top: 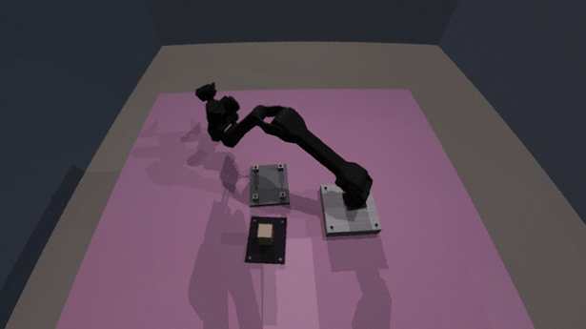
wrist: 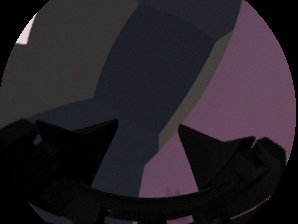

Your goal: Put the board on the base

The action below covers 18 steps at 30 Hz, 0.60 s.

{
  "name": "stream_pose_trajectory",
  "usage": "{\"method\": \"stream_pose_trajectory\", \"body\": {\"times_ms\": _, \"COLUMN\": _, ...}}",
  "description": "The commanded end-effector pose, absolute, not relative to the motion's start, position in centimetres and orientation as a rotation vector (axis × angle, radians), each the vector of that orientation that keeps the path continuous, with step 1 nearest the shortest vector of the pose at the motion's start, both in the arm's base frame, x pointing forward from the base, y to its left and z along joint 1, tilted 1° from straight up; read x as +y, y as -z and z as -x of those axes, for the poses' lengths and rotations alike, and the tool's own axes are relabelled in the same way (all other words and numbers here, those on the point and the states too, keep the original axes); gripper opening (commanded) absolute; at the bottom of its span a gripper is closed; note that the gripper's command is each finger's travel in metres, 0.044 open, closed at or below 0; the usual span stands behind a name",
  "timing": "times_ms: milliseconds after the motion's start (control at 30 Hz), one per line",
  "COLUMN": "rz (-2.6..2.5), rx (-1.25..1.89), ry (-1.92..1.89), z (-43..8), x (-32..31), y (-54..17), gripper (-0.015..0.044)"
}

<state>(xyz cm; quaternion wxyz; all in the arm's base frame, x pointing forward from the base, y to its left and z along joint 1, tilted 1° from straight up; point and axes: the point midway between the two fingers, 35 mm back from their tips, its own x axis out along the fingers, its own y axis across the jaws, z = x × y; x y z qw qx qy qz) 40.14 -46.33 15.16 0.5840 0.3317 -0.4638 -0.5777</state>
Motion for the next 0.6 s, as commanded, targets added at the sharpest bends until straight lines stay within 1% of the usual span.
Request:
{"method": "stream_pose_trajectory", "body": {"times_ms": 0, "rz": -0.774, "rx": -1.077, "ry": 1.347, "z": -40.3, "x": -46.3, "y": -15.2, "gripper": 0.0426}}
{"method": "stream_pose_trajectory", "body": {"times_ms": 33, "rz": -0.774, "rx": -1.059, "ry": 1.343, "z": -40.6, "x": -46.0, "y": -15.3, "gripper": 0.044}}
{"method": "stream_pose_trajectory", "body": {"times_ms": 133, "rz": -0.769, "rx": -0.94, "ry": 1.316, "z": -42.8, "x": -44.3, "y": -16.0, "gripper": 0.044}}
{"method": "stream_pose_trajectory", "body": {"times_ms": 333, "rz": -0.739, "rx": -0.596, "ry": 1.223, "z": -48.3, "x": -38.5, "y": -17.0, "gripper": 0.044}}
{"method": "stream_pose_trajectory", "body": {"times_ms": 567, "rz": -0.666, "rx": -0.124, "ry": 1.068, "z": -53.1, "x": -29.2, "y": -16.3, "gripper": 0.044}}
